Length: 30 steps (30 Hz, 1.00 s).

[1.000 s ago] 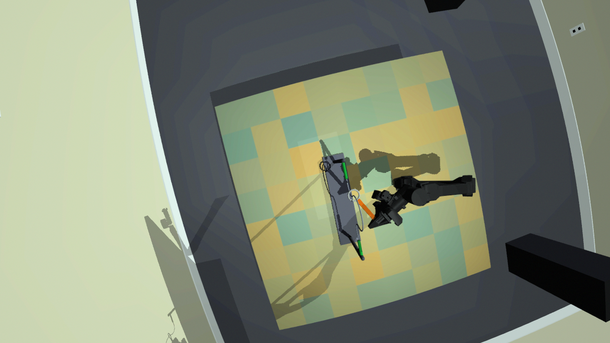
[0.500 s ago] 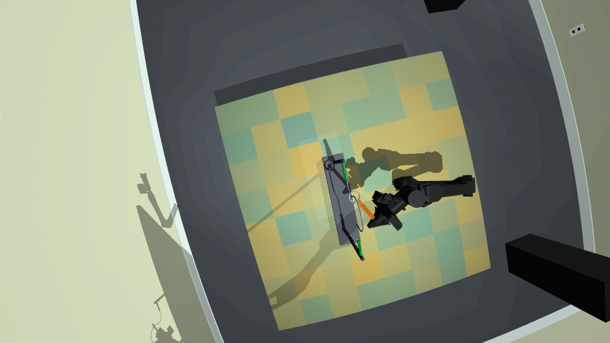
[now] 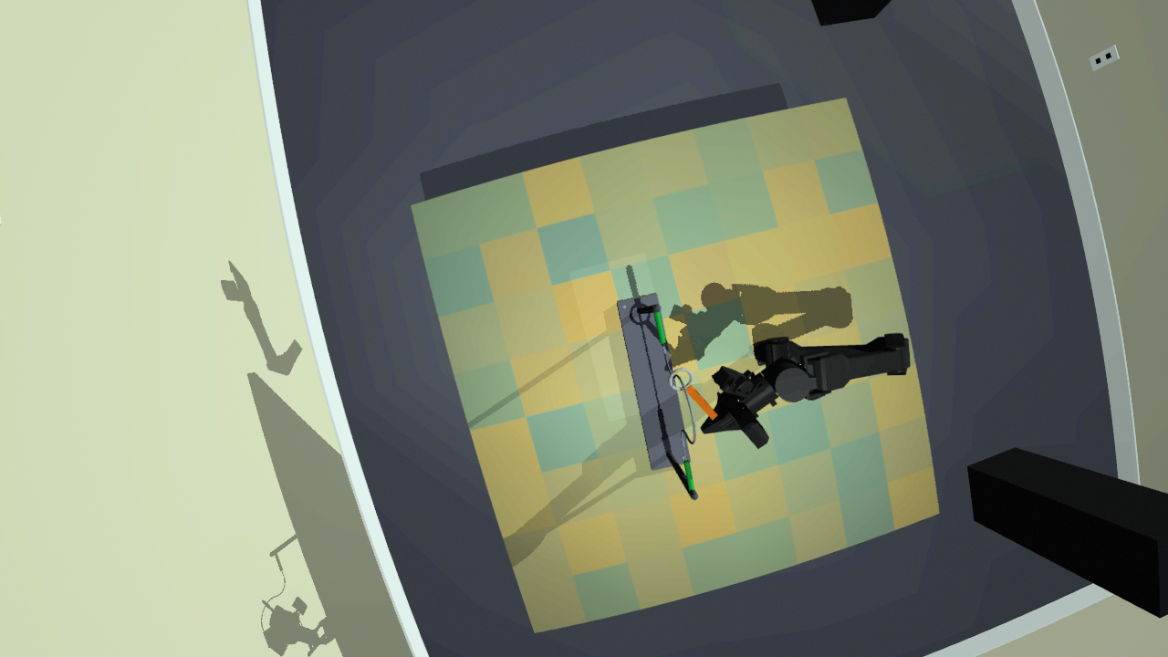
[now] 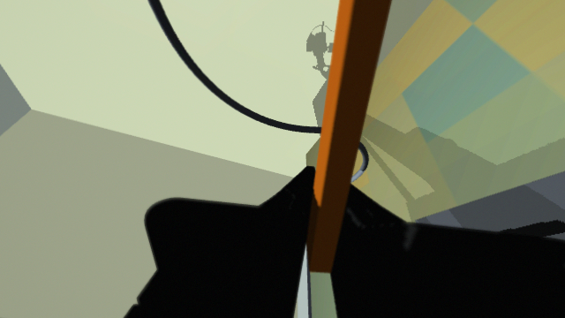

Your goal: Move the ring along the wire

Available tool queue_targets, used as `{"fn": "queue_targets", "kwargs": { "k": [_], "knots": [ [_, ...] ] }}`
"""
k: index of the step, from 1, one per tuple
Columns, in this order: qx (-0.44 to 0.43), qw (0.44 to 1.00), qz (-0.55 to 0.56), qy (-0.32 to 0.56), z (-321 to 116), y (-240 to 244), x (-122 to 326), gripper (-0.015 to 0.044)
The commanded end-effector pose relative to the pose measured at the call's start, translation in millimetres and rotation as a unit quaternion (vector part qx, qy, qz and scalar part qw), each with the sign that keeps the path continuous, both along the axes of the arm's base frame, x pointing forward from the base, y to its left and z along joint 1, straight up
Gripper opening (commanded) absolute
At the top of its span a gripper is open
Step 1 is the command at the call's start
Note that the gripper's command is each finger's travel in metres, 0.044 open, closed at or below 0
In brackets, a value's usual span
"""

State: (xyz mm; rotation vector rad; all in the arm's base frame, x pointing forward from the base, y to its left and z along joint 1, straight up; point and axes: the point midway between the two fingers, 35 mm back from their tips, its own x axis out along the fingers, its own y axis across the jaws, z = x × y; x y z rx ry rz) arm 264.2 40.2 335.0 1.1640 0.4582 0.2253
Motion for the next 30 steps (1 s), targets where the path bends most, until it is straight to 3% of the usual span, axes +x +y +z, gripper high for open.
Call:
{"fn": "queue_targets", "kwargs": {
  "k": [1,30],
  "knots": [
    [-0.038,0.999,-0.001,0.001,-1.2,-1.5,1.3,-0.0150],
    [-0.261,0.965,-0.010,0.020,-17.0,-13.6,0.9,-0.0150]
  ]
}}
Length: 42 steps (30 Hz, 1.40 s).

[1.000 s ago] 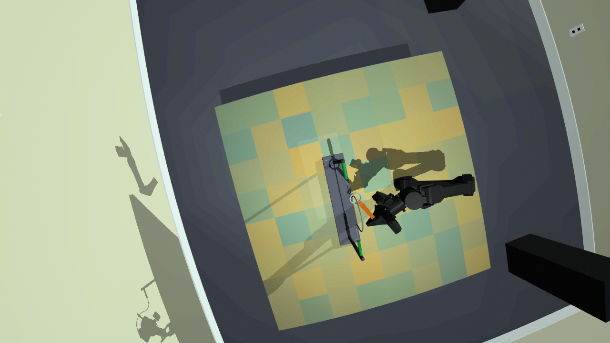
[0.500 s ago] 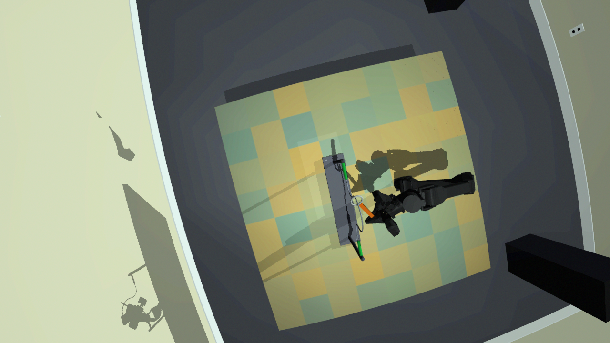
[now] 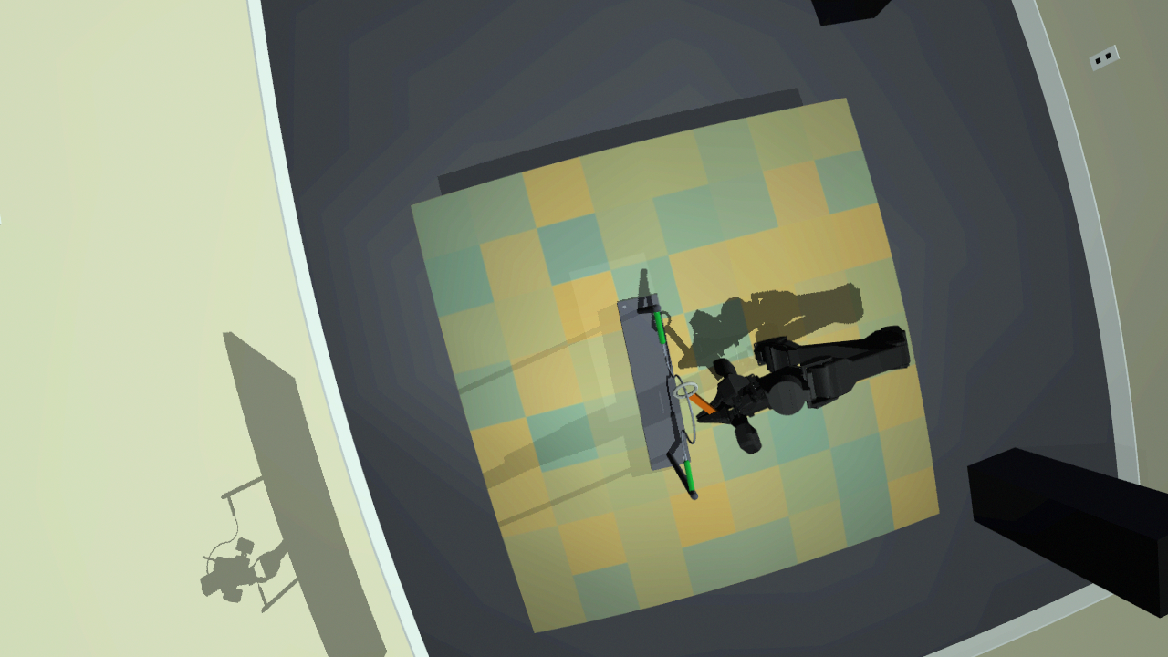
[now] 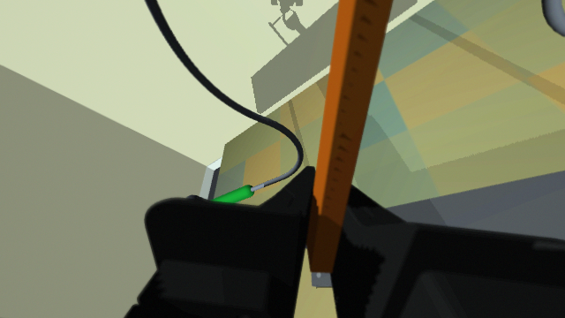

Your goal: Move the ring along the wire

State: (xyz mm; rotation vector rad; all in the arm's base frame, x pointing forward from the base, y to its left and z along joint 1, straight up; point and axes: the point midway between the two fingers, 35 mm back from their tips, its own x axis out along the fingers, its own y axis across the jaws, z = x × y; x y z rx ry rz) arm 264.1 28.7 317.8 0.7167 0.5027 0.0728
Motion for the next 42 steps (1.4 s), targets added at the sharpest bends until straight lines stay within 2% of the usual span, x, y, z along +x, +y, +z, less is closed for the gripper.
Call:
{"fn": "queue_targets", "kwargs": {
  "k": [1,21,42],
  "knots": [
    [-0.039,0.999,-0.001,0.001,-0.2,-2.7,1.0,-0.0150],
    [-0.196,0.980,-0.011,0.012,-7.3,-14.7,0.5,-0.0150],
    [-0.354,0.935,-0.019,0.020,-10.4,-29.1,-0.1,-0.0150]
  ]
}}
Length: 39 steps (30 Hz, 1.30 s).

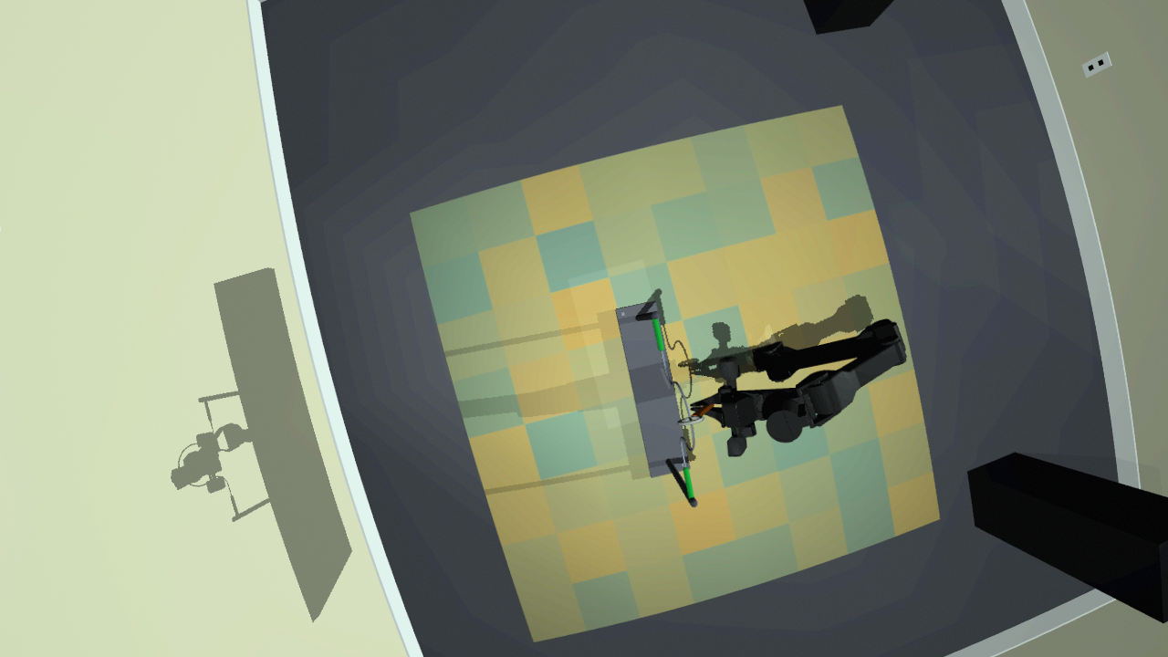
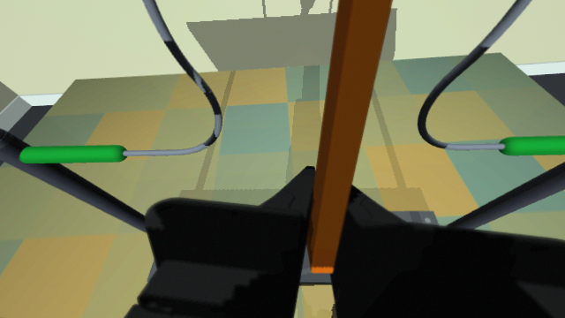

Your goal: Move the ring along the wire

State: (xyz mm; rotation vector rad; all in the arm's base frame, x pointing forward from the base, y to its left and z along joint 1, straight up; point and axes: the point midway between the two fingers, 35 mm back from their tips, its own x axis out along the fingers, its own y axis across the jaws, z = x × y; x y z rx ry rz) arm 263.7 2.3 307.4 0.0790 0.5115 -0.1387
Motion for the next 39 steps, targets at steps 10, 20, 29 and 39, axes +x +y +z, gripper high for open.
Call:
{"fn": "queue_targets", "kwargs": {
  "k": [10,20,29,39],
  "knots": [
    [-0.108,0.994,-0.003,0.004,0.1,-9.8,0.0,-0.0150],
    [-0.185,0.983,-0.005,0.007,1.4,-16.8,-0.3,-0.0150],
    [-0.253,0.967,-0.006,0.010,3.4,-22.9,-0.6,-0.0150],
    [-0.327,0.945,-0.007,0.013,6.6,-29.2,-1.0,-0.0150]
  ]
}}
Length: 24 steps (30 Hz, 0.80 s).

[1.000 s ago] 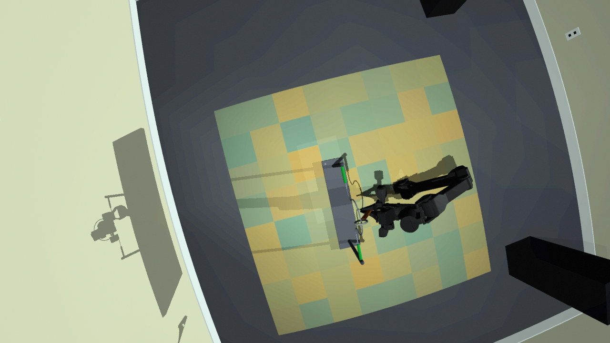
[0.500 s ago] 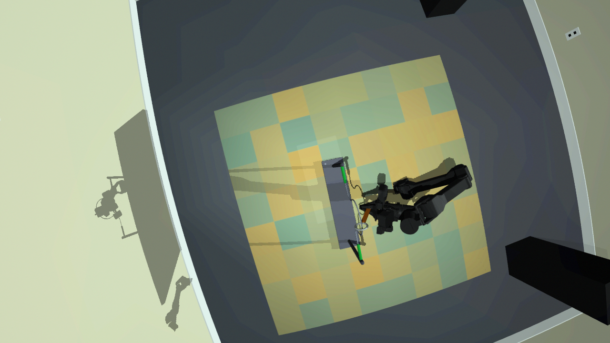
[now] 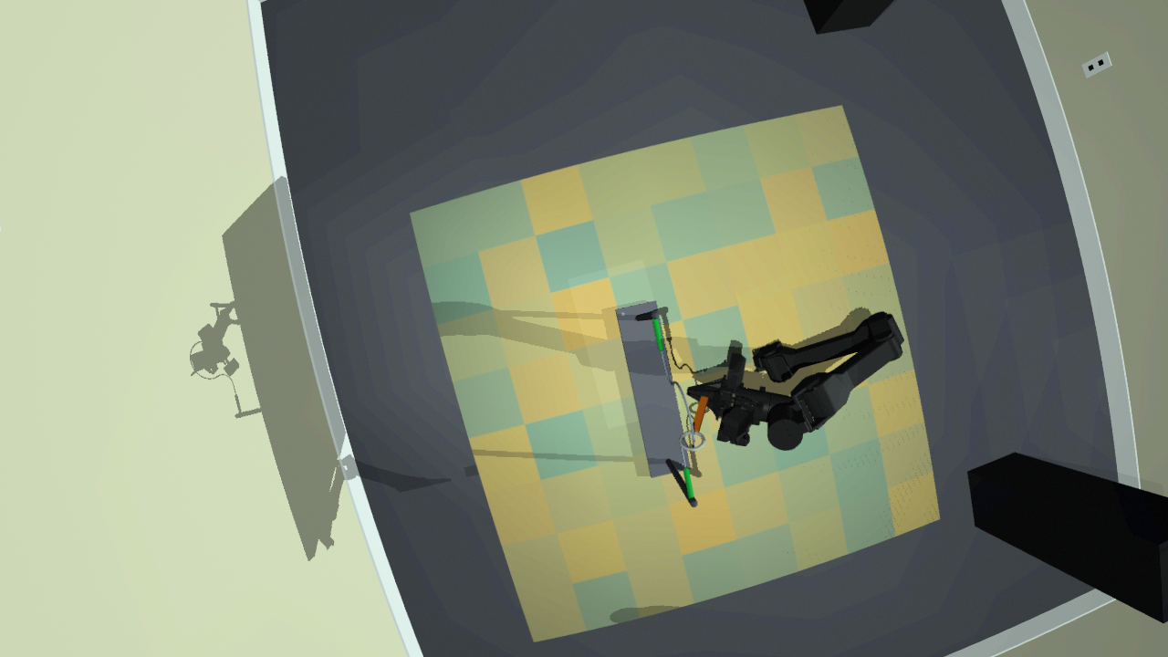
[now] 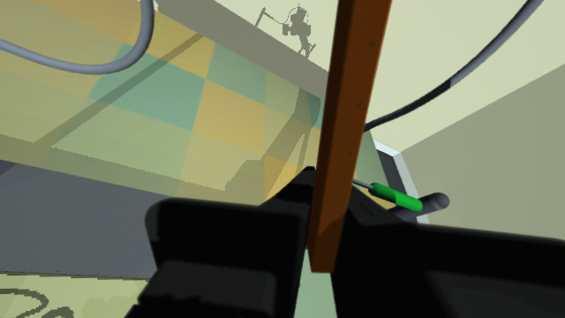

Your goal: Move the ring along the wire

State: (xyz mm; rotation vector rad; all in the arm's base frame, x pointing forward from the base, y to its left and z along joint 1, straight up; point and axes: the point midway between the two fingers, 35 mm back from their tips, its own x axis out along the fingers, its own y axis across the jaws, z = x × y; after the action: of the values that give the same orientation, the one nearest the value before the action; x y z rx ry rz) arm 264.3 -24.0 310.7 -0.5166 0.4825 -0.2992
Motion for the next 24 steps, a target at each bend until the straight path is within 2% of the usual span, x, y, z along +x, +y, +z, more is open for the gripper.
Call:
{"fn": "queue_targets", "kwargs": {
  "k": [1,24],
  "knots": [
    [-0.037,0.999,-0.001,-0.002,3.7,-3.5,-1.6,-0.0150],
    [-0.214,0.977,-0.002,0.006,14.8,-15.4,-2.4,-0.0150]
  ]
}}
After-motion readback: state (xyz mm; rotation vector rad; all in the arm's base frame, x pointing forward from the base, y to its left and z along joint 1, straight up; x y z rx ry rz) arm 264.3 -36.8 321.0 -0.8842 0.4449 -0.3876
